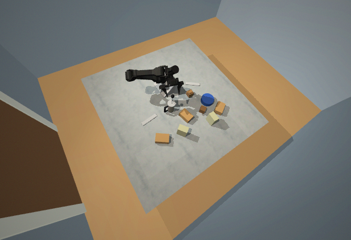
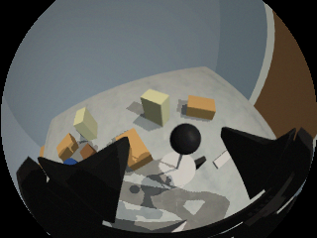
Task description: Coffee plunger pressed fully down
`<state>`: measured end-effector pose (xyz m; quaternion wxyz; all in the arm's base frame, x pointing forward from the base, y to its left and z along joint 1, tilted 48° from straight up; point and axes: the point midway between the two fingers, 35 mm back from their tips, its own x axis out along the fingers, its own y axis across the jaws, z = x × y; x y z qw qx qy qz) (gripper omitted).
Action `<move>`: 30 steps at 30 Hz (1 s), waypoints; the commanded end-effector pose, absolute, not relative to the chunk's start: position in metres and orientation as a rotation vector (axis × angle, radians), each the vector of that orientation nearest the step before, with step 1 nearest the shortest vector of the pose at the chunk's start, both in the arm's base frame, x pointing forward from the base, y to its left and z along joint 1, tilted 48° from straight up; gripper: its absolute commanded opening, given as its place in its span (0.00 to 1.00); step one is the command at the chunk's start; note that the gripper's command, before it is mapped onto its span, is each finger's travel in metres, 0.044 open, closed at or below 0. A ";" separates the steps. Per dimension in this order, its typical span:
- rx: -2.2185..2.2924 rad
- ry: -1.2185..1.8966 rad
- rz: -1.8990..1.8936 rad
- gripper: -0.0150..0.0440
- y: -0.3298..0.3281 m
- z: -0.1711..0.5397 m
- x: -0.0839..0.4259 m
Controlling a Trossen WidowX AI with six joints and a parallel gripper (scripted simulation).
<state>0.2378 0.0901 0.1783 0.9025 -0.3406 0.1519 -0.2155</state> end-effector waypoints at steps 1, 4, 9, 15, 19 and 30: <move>-0.714 0.308 -0.458 1.00 0.086 0.182 0.240; -0.716 0.306 -0.460 1.00 0.085 0.183 0.241; -0.716 0.306 -0.460 0.78 0.085 0.183 0.241; -0.716 0.306 -0.460 0.51 0.085 0.183 0.241; -0.716 0.306 -0.460 0.45 0.085 0.183 0.241; -0.715 0.310 -0.461 0.45 0.084 0.181 0.241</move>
